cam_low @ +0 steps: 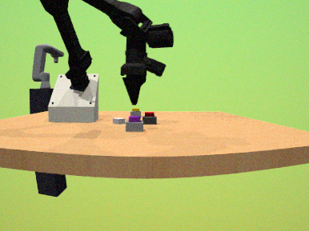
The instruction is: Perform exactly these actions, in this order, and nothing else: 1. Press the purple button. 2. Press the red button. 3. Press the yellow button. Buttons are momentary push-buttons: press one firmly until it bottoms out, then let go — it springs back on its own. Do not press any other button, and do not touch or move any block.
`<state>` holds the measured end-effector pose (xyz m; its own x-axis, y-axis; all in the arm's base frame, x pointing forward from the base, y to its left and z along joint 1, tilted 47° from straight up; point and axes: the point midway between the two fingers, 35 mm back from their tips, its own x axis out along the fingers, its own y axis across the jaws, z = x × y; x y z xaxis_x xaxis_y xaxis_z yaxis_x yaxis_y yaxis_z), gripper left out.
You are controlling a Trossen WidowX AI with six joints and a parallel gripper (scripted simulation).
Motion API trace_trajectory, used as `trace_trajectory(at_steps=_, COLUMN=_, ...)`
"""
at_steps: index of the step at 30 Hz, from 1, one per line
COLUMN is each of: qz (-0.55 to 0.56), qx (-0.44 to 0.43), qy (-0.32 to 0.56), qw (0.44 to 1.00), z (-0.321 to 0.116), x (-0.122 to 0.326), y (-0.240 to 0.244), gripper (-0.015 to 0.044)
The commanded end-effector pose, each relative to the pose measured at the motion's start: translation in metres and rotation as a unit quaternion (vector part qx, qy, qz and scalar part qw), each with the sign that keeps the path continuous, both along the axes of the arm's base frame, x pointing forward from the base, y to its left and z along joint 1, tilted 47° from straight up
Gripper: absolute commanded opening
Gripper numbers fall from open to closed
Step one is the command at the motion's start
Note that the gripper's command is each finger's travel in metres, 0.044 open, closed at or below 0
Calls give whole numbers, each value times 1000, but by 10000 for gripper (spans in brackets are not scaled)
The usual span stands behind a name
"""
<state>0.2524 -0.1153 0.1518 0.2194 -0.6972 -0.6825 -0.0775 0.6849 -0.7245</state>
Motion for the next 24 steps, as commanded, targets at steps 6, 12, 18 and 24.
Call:
trace_trajectory(at_steps=6, qz=4, qx=-1, qy=0, qw=1000, z=-7, x=2, y=-6, gripper=20)
trace_trajectory(at_steps=12, qz=4, qx=-1, qy=0, qw=1000, z=-7, x=2, y=-6, gripper=20)
trace_trajectory(at_steps=18, qz=4, qx=-1, qy=0, qw=1000, z=-11, x=3, y=-10, gripper=20)
trace_trajectory(at_steps=24, qz=3, qx=-1, qy=0, qw=1000, z=-17, x=6, y=-16, gripper=20)
